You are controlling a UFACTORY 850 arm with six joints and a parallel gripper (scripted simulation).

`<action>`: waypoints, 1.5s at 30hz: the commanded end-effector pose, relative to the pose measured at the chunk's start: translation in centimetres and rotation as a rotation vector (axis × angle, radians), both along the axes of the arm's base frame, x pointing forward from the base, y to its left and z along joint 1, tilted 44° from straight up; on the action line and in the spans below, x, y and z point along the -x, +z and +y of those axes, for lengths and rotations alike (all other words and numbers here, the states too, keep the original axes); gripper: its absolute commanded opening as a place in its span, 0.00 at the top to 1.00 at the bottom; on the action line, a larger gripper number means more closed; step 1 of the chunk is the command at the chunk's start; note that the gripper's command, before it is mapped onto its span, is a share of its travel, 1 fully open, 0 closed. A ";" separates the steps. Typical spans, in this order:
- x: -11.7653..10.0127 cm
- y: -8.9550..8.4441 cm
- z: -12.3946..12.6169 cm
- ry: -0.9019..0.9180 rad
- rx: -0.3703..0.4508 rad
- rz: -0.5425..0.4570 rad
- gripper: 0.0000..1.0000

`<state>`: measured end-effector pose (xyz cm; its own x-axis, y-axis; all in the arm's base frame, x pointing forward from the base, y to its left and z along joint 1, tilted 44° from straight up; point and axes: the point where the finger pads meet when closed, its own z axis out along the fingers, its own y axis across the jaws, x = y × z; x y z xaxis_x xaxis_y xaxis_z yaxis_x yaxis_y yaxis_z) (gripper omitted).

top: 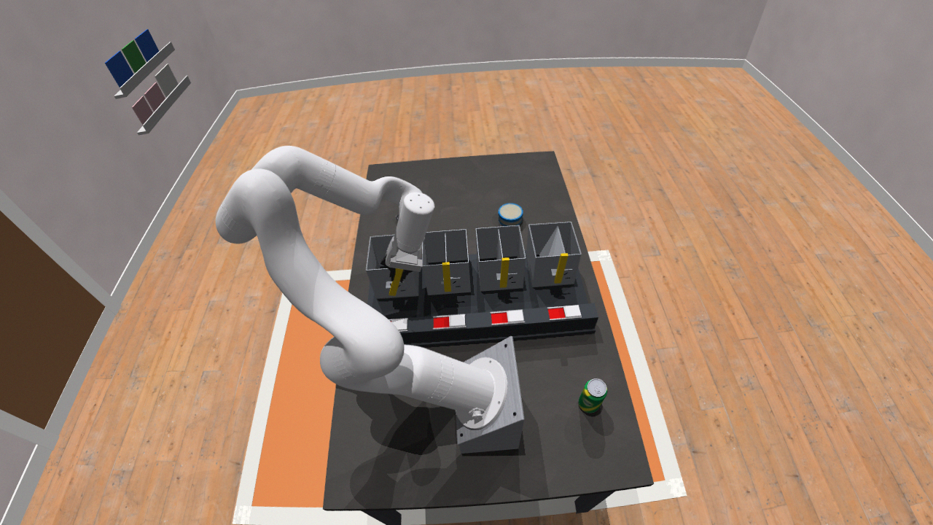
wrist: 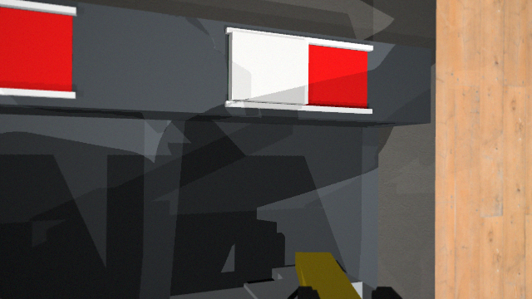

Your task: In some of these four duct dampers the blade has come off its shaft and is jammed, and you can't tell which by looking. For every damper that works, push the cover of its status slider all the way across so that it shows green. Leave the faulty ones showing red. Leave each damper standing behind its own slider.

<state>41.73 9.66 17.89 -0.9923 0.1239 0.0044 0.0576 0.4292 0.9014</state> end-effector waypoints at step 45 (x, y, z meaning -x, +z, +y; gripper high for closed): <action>-0.2 1.6 0.9 0.000 0.185 0.022 0.81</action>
